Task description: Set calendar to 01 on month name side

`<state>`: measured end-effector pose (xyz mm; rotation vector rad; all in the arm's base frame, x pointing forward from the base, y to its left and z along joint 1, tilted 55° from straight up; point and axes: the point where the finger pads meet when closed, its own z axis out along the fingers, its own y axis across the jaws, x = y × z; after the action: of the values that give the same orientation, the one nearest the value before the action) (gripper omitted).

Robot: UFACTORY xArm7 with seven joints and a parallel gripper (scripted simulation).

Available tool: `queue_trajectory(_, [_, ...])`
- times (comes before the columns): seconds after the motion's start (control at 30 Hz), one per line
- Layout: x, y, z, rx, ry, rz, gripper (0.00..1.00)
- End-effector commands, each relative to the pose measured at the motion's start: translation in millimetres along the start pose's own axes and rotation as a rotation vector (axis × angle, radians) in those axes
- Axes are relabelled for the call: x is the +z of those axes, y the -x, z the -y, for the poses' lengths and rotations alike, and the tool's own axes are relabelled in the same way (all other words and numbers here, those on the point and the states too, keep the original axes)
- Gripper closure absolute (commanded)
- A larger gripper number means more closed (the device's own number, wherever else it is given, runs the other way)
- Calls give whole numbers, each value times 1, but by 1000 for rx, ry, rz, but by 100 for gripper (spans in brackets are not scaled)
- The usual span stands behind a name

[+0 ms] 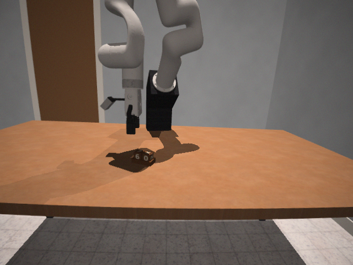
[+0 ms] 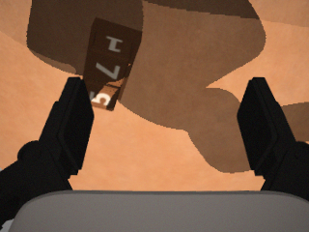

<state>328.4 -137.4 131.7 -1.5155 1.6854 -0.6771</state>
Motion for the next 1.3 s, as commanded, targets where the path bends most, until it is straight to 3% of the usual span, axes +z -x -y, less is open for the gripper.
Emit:
queue_trajectory(0.0, [-17, 0, 1, 2, 0, -1, 0])
queue_trajectory(0.53, [-18, 0, 1, -8, 0, -1, 0])
queue_trajectory(1.27, [-18, -4, 11, -745, 4, -47, 0])
